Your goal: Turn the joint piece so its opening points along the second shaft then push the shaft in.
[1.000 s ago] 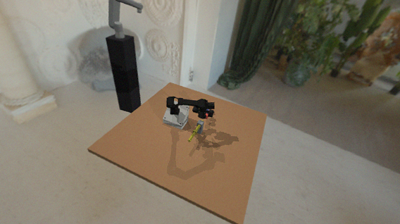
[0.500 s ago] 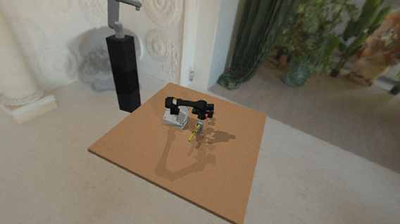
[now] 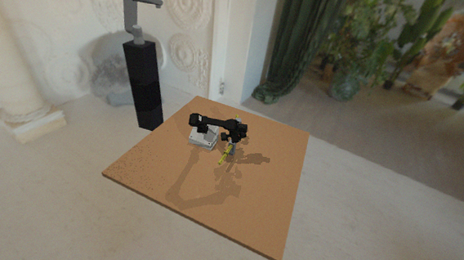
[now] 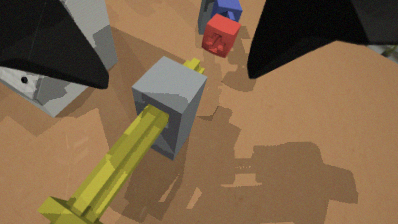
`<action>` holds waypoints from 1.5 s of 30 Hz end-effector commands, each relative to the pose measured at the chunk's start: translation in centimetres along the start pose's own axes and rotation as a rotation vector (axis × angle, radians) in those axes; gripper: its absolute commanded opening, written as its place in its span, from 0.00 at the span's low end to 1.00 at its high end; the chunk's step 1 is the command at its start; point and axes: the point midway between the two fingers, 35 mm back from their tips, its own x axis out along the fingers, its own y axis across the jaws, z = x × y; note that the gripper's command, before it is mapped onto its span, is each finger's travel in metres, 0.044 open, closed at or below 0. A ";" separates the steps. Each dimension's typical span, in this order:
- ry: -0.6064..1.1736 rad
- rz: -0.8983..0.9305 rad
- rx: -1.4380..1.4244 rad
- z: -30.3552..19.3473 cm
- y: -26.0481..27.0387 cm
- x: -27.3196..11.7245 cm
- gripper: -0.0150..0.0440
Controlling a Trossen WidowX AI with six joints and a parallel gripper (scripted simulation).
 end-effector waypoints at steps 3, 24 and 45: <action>-0.048 -0.029 -0.177 2.1 -1.1 -0.9 1.00; -0.152 -0.260 -0.827 9.6 -6.8 -4.6 1.00; -0.179 -0.323 -0.758 11.9 -9.0 -4.7 1.00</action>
